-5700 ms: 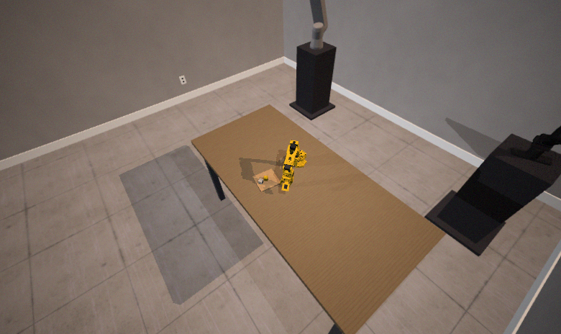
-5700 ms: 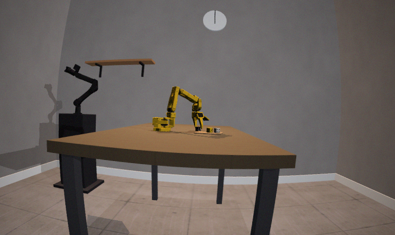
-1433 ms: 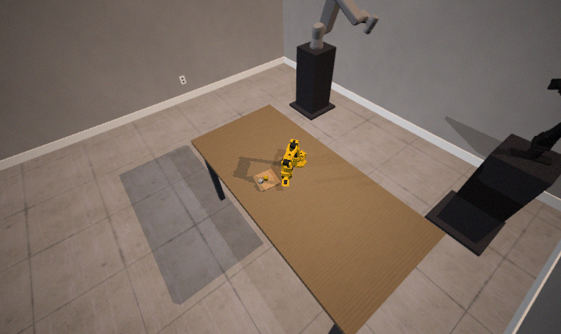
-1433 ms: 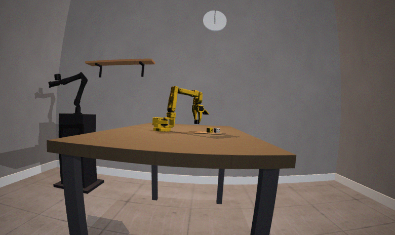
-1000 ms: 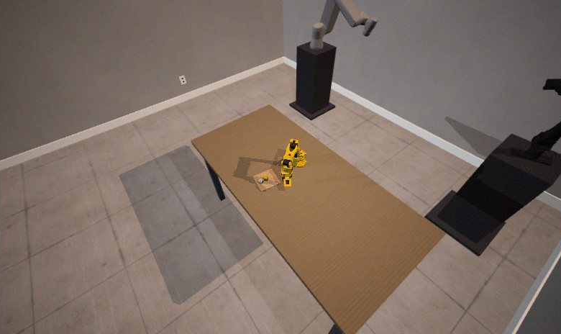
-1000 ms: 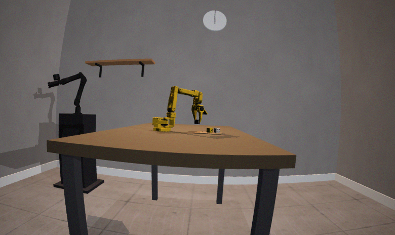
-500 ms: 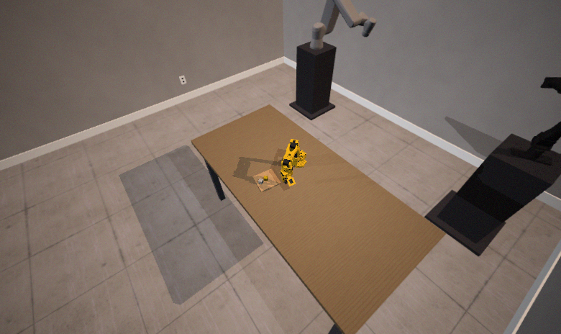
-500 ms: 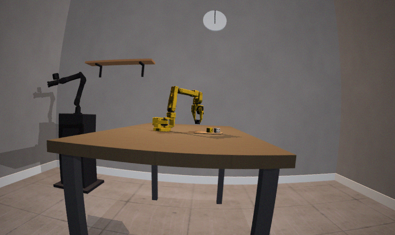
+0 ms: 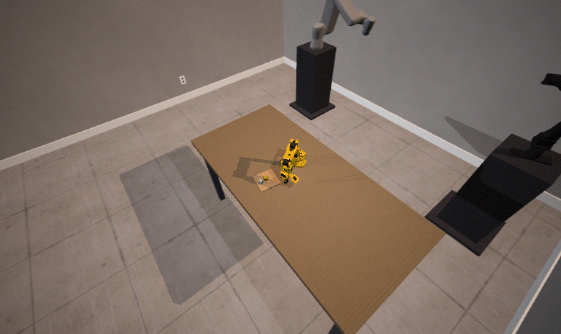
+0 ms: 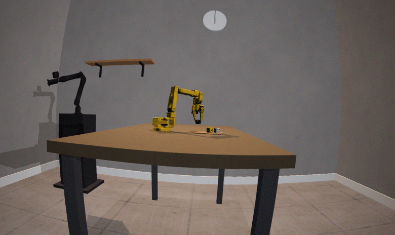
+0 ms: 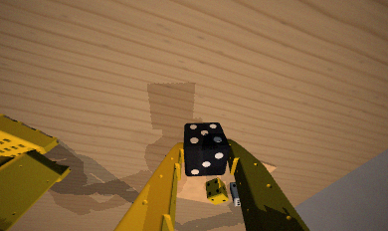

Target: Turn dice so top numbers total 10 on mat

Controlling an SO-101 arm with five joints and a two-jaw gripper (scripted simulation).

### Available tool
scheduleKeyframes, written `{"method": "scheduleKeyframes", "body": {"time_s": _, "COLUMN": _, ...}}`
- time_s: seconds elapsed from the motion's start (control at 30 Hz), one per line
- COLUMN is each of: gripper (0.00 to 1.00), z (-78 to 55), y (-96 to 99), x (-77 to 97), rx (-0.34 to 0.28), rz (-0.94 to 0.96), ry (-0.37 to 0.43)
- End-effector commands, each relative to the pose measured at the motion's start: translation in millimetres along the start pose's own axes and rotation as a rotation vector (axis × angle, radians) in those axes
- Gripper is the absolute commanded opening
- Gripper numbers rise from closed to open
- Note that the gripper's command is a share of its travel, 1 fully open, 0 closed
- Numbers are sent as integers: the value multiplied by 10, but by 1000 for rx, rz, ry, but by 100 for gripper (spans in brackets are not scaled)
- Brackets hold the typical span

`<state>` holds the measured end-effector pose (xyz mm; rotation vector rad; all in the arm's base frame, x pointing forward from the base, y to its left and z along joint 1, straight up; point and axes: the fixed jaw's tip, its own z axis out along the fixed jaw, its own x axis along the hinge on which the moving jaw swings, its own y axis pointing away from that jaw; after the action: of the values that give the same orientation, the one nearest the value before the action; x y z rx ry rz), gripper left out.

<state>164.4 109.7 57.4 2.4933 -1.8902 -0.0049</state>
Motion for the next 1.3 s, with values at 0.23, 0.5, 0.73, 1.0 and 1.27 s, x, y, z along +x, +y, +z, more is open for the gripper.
{"method": "scheduleKeyframes", "body": {"time_s": 0.23, "gripper": 0, "z": -78, "y": -85, "x": 41, "rx": 66, "rz": -379, "ry": -8}}
{"method": "scheduleKeyframes", "body": {"time_s": 0.5, "gripper": 0, "z": -69, "y": -103, "x": 73, "rx": 67, "rz": -668, "ry": 2}}
{"method": "scheduleKeyframes", "body": {"time_s": 0.73, "gripper": 0, "z": -62, "y": -121, "x": 97, "rx": 68, "rz": -905, "ry": 10}}
{"method": "scheduleKeyframes", "body": {"time_s": 1.0, "gripper": 0, "z": -53, "y": -147, "x": 120, "rx": 67, "rz": -1194, "ry": 21}}
{"method": "scheduleKeyframes", "body": {"time_s": 1.27, "gripper": 0, "z": -48, "y": -164, "x": 132, "rx": 66, "rz": -1382, "ry": 28}}
